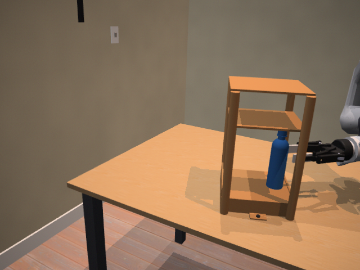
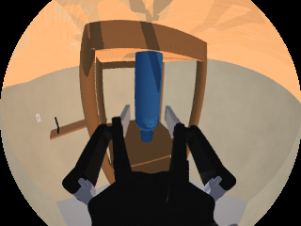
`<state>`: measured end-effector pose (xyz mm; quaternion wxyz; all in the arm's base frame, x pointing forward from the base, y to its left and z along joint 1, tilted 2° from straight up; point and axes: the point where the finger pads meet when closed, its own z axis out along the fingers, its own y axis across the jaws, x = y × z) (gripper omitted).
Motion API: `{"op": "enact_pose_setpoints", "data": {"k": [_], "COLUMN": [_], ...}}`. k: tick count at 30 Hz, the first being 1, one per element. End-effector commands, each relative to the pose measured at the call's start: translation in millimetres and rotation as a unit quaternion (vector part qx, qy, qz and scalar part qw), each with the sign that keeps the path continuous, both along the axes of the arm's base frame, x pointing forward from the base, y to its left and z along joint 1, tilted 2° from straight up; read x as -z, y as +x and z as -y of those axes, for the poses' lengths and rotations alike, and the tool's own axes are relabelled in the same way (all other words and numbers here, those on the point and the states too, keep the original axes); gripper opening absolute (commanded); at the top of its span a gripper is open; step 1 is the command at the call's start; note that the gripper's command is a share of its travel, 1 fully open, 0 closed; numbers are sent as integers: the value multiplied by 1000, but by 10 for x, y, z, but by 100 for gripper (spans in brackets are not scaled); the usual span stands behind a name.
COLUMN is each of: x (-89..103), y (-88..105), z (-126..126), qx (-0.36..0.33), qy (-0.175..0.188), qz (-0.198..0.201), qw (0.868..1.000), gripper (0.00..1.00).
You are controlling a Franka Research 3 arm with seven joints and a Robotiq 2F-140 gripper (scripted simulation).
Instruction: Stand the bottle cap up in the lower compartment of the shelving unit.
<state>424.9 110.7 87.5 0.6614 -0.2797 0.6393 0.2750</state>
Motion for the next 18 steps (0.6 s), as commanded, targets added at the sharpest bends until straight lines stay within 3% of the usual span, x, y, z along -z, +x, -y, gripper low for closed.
{"op": "enact_pose_setpoints", "data": {"k": [1,18], "x": [-15,-15], "y": [-9,-20], "z": [4,15], "qx": [0,0], "qy": [-1,-1], "qz": [4,4], "qw": [1000,1000], "gripper": [44,44]}}
